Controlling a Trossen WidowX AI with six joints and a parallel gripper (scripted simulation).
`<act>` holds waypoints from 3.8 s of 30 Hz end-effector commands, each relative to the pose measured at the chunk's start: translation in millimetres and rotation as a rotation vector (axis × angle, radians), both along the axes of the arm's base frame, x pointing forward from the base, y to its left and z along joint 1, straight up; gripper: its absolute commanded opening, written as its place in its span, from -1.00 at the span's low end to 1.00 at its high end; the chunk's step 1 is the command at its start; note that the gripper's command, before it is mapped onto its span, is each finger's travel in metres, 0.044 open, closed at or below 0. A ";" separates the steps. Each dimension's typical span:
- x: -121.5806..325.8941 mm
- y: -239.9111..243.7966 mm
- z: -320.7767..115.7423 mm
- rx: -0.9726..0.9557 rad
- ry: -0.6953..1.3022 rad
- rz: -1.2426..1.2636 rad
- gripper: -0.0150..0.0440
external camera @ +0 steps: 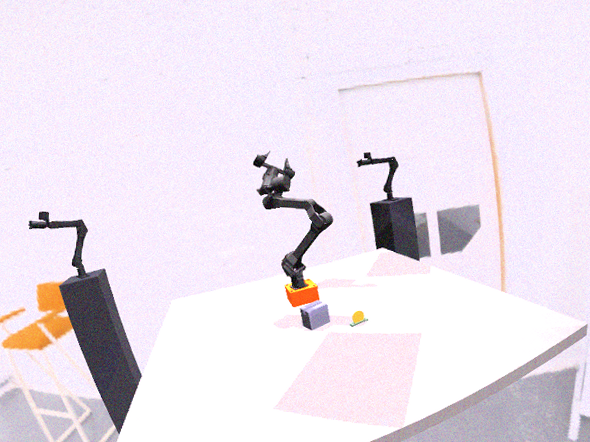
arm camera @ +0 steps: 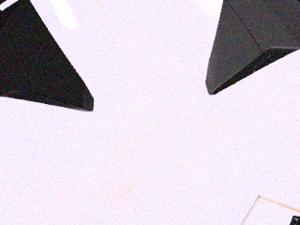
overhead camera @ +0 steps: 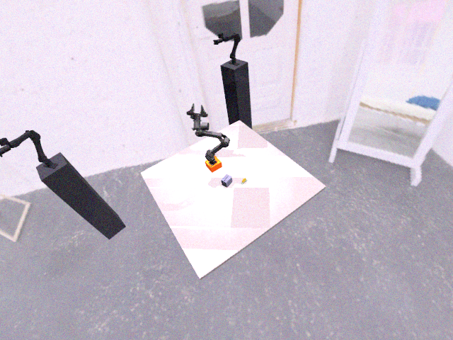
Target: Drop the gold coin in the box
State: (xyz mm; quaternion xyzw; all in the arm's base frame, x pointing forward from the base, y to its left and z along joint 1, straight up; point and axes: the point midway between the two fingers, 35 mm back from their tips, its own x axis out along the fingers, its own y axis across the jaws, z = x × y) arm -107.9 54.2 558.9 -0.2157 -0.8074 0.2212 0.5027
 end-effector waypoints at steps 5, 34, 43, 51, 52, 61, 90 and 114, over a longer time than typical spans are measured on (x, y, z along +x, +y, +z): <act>-26.0 -34.3 5.0 0.108 -0.087 0.089 0.42; 42.5 -389.8 -64.2 1.297 -0.228 0.794 0.05; 165.9 -446.5 -127.1 1.741 -0.016 0.947 0.05; 290.0 -444.1 -193.7 2.120 0.293 1.025 0.05; 305.0 -440.3 -202.7 2.165 0.339 1.030 0.05; 424.8 -371.8 -283.0 2.523 0.824 1.010 0.05; 467.4 9.6 -469.8 2.790 2.700 -0.188 0.05; 476.1 6.2 -528.7 2.790 2.700 -0.188 0.05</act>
